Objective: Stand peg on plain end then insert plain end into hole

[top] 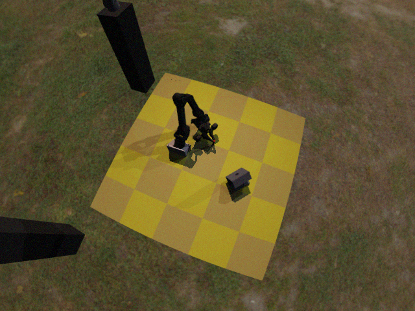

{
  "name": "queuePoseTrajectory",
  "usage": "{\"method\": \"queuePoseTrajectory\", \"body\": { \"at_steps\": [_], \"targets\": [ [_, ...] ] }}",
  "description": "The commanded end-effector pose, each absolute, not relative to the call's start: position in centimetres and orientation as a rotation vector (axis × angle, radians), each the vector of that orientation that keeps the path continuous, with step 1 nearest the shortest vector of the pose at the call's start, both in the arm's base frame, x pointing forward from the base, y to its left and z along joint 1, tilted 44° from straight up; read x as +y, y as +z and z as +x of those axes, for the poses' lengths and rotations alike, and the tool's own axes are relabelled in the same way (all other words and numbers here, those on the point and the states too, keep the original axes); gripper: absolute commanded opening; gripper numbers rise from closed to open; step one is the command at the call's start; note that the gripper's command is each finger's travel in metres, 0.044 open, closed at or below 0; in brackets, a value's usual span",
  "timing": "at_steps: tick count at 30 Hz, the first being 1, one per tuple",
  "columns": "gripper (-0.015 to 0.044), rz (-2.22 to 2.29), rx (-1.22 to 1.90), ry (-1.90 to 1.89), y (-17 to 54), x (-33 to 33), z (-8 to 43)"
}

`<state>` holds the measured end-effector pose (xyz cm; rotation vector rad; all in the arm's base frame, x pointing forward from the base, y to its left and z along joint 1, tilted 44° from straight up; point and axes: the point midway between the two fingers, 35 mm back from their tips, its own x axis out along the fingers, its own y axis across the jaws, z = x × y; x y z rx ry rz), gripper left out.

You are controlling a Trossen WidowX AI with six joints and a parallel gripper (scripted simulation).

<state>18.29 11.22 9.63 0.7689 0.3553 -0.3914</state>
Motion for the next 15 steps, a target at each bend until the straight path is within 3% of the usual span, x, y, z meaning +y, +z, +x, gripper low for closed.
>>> {"method": "queuePoseTrajectory", "body": {
  "at_steps": [1, 15],
  "targets": [
    [0.0051, 0.769, 0.356, -0.391, 9.51, 11.42, 18.15],
    [0.0051, 0.765, 0.334, -0.398, 9.49, 11.52, 17.98]
  ]
}}
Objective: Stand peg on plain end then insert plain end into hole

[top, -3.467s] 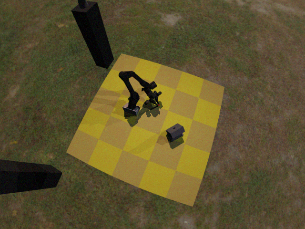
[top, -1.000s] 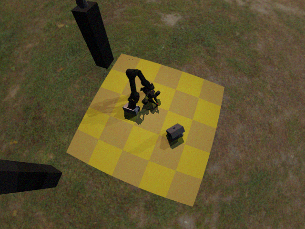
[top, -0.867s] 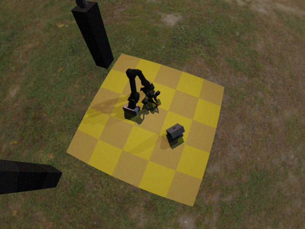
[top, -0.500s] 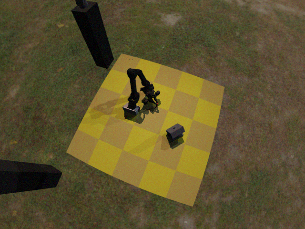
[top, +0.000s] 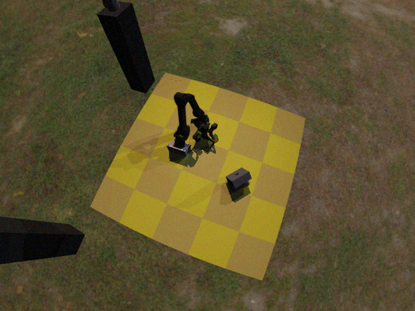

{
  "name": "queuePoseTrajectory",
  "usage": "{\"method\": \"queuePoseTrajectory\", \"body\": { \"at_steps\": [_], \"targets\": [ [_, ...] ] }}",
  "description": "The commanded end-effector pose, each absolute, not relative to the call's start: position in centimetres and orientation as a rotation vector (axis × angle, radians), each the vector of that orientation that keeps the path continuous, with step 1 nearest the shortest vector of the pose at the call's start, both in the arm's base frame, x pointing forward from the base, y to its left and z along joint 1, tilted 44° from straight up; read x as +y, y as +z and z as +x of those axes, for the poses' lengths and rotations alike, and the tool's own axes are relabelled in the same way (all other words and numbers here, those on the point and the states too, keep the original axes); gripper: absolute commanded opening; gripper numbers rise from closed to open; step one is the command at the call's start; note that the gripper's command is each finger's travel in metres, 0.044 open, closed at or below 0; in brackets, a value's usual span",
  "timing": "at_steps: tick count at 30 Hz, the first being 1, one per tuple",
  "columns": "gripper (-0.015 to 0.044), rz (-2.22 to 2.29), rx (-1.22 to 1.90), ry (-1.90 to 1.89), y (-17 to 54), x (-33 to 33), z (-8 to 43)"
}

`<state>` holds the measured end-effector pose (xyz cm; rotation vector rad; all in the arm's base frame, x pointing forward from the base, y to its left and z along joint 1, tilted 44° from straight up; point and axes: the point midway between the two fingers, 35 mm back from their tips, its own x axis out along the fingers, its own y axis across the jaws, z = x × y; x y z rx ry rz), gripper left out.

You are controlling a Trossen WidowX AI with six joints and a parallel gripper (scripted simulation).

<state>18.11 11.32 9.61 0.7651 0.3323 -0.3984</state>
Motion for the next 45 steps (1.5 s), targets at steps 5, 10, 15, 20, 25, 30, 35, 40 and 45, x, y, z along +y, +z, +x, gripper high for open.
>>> {"method": "queuePoseTrajectory", "body": {
  "at_steps": [5, 10, 15, 20, 25, 30, 35, 40, 45],
  "targets": [
    [0.013, 0.765, 0.331, -0.399, 9.61, 11.32, 18.11],
    [0.013, 0.765, 0.331, -0.399, 9.61, 11.32, 18.11],
    [0.013, 0.765, 0.331, -0.399, 9.61, 11.32, 18.11],
    [0.013, 0.765, 0.331, -0.399, 9.61, 11.32, 18.11],
    [0.013, 0.765, 0.331, -0.399, 9.61, 11.32, 18.11],
    [0.013, 0.765, 0.331, -0.399, 9.61, 11.32, 18.11],
    [0.013, 0.765, 0.331, -0.399, 9.61, 11.32, 18.11],
    [0.013, 0.765, 0.331, -0.399, 9.61, 11.32, 18.11],
    [0.013, 0.765, 0.331, -0.399, 9.61, 11.32, 18.11]
  ]
}}
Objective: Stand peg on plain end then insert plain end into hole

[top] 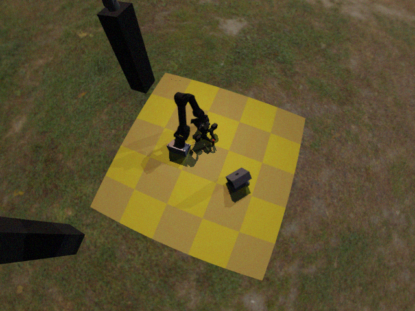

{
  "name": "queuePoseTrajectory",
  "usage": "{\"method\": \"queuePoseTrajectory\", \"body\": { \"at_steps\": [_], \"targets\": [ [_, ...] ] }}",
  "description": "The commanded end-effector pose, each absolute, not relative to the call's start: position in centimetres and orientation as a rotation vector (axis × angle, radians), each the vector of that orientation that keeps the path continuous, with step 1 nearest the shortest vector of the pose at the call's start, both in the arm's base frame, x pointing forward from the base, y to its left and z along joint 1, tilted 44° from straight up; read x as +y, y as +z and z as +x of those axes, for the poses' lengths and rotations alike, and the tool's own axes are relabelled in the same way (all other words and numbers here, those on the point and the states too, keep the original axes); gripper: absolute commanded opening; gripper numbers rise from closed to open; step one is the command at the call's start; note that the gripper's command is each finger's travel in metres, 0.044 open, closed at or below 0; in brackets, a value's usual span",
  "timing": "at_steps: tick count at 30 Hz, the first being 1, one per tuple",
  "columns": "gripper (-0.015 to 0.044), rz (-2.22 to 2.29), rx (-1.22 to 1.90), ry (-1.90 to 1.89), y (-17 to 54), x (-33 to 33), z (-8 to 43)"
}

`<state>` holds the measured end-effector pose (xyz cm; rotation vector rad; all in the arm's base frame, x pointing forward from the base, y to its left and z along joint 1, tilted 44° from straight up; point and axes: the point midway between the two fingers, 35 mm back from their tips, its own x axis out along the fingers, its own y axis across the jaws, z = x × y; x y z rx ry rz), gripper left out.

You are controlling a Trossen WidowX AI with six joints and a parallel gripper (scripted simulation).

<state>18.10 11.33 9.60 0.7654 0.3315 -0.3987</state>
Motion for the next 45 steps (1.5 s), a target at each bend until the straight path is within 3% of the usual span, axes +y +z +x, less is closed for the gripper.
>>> {"method": "queuePoseTrajectory", "body": {
  "at_steps": [1, 7, 19, 30, 45],
  "targets": [
    [0.013, 0.765, 0.331, -0.399, 9.6, 11.3, 18.1],
    [0.013, 0.765, 0.331, -0.399, 9.6, 11.3, 18.1],
    [0.044, 0.765, 0.331, -0.399, 9.6, 11.3, 18.1],
    [0.044, 0.767, 0.341, -0.411, 10.0, 11.0, 18.4],
    [0.044, 0.769, 0.34, -0.404, 20.7, 0.7, 19.3]
  ]
}}
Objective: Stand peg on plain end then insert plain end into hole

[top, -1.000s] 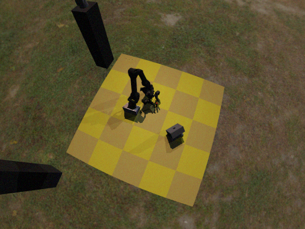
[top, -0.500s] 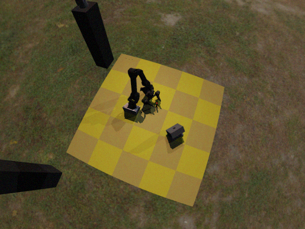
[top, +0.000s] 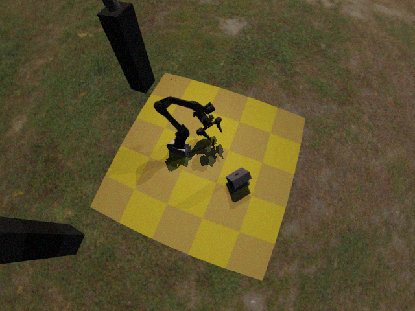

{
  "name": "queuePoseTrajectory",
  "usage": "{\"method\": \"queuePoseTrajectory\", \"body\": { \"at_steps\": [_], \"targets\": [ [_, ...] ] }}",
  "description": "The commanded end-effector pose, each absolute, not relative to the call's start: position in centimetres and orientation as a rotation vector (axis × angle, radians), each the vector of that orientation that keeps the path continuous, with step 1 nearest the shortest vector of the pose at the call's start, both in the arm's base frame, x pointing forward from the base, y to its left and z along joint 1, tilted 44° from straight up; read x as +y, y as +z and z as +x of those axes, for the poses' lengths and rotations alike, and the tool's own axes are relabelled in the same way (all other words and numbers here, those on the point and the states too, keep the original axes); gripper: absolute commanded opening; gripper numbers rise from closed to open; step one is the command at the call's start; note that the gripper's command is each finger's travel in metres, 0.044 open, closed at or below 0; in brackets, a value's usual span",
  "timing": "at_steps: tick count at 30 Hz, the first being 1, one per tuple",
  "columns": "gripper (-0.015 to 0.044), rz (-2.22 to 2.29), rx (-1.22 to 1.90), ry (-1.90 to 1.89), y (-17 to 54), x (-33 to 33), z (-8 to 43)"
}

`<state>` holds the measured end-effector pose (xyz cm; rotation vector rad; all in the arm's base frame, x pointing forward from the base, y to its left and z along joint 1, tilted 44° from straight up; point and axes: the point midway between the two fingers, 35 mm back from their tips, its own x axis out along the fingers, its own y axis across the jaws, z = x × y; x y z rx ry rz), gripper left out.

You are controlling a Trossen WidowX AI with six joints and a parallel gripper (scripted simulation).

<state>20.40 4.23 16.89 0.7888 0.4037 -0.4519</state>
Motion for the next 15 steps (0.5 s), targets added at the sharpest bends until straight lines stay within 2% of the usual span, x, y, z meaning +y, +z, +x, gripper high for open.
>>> {"method": "queuePoseTrajectory", "body": {
  "at_steps": [1, 9, 15],
  "targets": [
    [0.044, 0.763, 0.329, -0.399, 21.1, 0.3, 19.1],
    [0.044, 0.758, 0.33, -0.398, 21.2, 0.2, 19.1],
    [0.044, 0.649, 0.486, -0.397, 19.8, 0.7, 19.4]
  ]
}}
